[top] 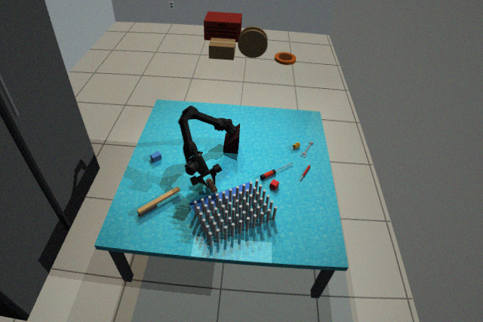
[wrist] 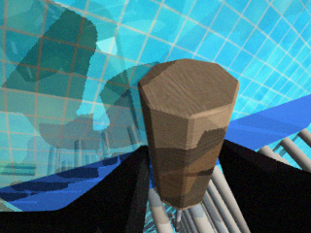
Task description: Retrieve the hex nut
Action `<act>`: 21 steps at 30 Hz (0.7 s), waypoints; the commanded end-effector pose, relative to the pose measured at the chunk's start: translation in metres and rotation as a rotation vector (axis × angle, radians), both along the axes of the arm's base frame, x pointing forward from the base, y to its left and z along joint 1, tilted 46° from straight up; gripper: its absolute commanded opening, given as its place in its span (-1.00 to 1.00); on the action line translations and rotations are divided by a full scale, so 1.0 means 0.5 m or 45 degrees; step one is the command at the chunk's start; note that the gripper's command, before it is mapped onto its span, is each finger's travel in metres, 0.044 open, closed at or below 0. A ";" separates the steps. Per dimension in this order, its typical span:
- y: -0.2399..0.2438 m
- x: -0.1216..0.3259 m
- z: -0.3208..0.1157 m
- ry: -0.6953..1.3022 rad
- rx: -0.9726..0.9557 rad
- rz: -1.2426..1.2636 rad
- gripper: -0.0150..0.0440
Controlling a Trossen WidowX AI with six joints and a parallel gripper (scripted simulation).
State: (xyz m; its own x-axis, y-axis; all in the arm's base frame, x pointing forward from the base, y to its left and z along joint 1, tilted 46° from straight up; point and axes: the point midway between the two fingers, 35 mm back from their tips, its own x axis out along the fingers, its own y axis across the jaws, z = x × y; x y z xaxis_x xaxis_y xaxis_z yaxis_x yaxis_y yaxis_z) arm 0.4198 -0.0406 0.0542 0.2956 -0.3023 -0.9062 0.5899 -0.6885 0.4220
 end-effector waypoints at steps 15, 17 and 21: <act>0.015 0.024 -0.005 -0.008 0.002 -0.001 -0.49; 0.016 0.026 -0.006 -0.009 0.002 -0.001 -0.49; 0.019 0.031 -0.008 -0.009 0.002 -0.001 -0.49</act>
